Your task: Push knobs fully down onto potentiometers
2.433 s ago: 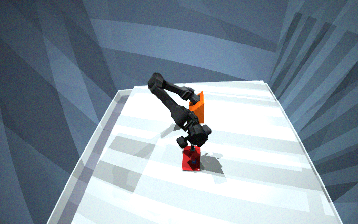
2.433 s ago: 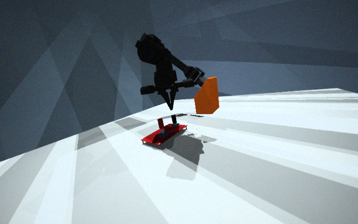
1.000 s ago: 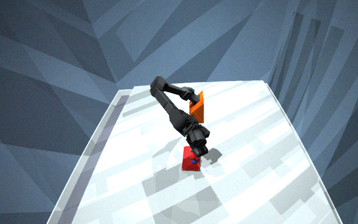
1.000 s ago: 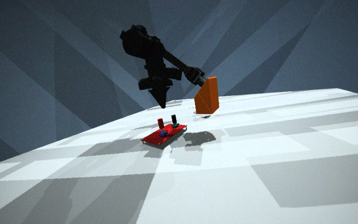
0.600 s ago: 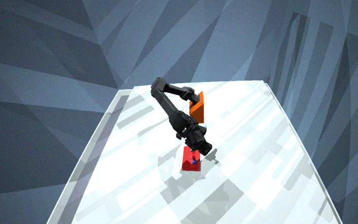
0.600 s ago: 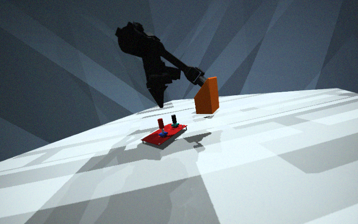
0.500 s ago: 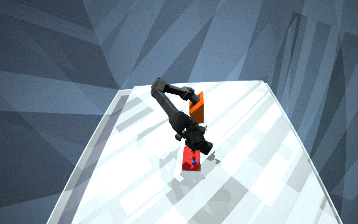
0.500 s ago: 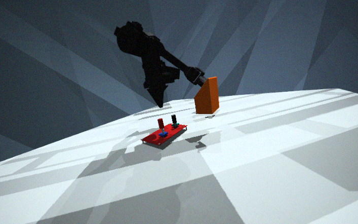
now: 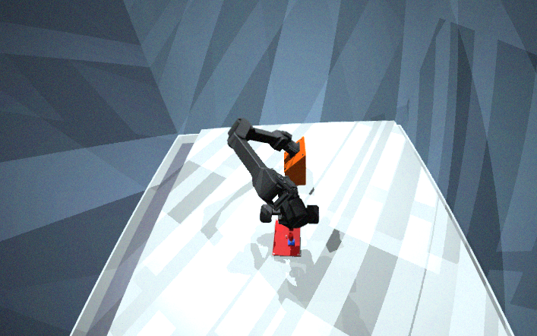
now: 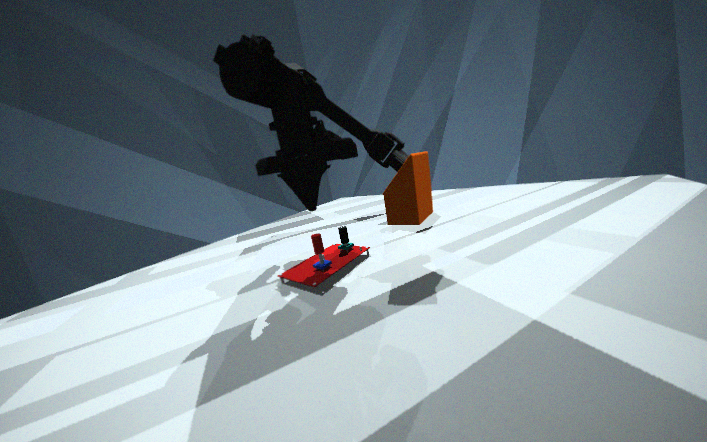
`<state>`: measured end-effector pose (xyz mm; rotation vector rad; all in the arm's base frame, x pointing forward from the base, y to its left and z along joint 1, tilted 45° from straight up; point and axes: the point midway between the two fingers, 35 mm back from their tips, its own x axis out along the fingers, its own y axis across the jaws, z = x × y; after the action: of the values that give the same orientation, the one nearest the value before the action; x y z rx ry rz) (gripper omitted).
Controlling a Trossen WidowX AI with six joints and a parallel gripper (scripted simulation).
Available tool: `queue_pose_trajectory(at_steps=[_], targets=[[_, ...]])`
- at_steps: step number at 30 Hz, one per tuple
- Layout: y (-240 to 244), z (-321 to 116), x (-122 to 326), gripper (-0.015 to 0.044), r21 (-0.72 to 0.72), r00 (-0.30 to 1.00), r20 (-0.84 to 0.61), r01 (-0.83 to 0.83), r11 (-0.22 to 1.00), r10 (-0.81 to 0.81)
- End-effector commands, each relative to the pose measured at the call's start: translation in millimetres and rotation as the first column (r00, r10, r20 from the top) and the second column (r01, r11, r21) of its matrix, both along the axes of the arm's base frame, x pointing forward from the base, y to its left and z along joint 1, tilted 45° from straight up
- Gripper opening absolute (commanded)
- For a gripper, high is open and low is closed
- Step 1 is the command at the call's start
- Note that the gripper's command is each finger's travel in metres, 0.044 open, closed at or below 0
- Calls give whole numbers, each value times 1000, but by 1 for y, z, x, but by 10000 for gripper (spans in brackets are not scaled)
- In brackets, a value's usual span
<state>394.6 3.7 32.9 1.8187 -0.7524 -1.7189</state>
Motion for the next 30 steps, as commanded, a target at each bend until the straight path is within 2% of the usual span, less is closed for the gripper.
queue_pose_trajectory(at_steps=[1, 30], targets=[[2, 3, 4, 0, 2, 993, -79, -83, 997, 83], [-27, -26, 6, 0, 1, 991, -96, -99, 995, 98]])
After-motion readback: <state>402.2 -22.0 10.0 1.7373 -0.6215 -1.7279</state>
